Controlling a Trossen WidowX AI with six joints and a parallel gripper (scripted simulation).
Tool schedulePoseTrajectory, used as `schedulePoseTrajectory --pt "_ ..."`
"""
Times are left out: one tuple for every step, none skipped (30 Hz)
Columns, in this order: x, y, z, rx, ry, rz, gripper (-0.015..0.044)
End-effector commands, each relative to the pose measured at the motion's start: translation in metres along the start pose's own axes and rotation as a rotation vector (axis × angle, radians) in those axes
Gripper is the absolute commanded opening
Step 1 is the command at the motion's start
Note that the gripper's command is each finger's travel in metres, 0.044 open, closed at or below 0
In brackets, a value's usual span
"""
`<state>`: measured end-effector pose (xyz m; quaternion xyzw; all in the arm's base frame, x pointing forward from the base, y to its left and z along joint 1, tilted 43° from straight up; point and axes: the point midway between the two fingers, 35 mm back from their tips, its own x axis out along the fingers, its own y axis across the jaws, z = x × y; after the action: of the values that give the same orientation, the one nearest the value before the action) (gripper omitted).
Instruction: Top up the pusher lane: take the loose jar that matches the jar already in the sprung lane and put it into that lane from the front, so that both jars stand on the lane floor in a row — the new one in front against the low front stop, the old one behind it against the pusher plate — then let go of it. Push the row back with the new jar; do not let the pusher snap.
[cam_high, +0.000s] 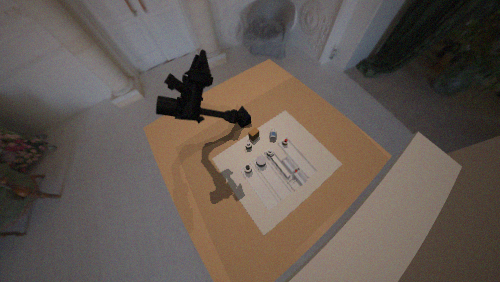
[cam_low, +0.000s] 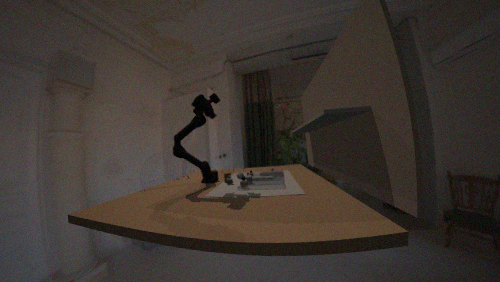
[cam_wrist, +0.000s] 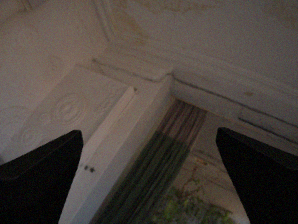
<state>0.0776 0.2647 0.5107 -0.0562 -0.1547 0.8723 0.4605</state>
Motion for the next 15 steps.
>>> schedulePoseTrajectory --pt "0.000 -0.002 -0.002 0.018 0.001 -0.009 0.0426" --pt "0.000 -0.007 -0.006 0.073 0.003 -0.035 0.0440" --pt "-0.001 -0.016 -0.015 0.164 0.006 -0.079 0.0440" --pt "-0.002 -0.026 -0.026 0.272 0.010 -0.132 0.0440" --pt "-0.003 -0.035 -0.038 0.380 0.014 -0.186 0.0440" --pt "-0.005 -0.044 -0.050 0.487 0.018 -0.241 0.0440" --pt "-0.007 -0.052 -0.063 0.593 0.022 -0.297 0.0440" --pt "-0.010 -0.060 -0.077 0.698 0.026 -0.354 0.0440" --pt "-0.014 -0.066 -0.092 0.801 0.030 -0.413 0.0440" --pt "-0.017 -0.072 -0.107 0.903 0.034 -0.473 0.0440" --pt "-0.022 -0.076 -0.123 1.003 0.039 -0.535 0.0440" --pt "-0.026 -0.080 -0.138 1.102 0.043 -0.598 0.0440" --pt "-0.032 -0.082 -0.155 1.198 0.047 -0.663 0.0440" --pt "-0.037 -0.083 -0.171 1.292 0.052 -0.731 0.0440" --pt "-0.043 -0.083 -0.187 1.383 0.056 -0.801 0.0440"
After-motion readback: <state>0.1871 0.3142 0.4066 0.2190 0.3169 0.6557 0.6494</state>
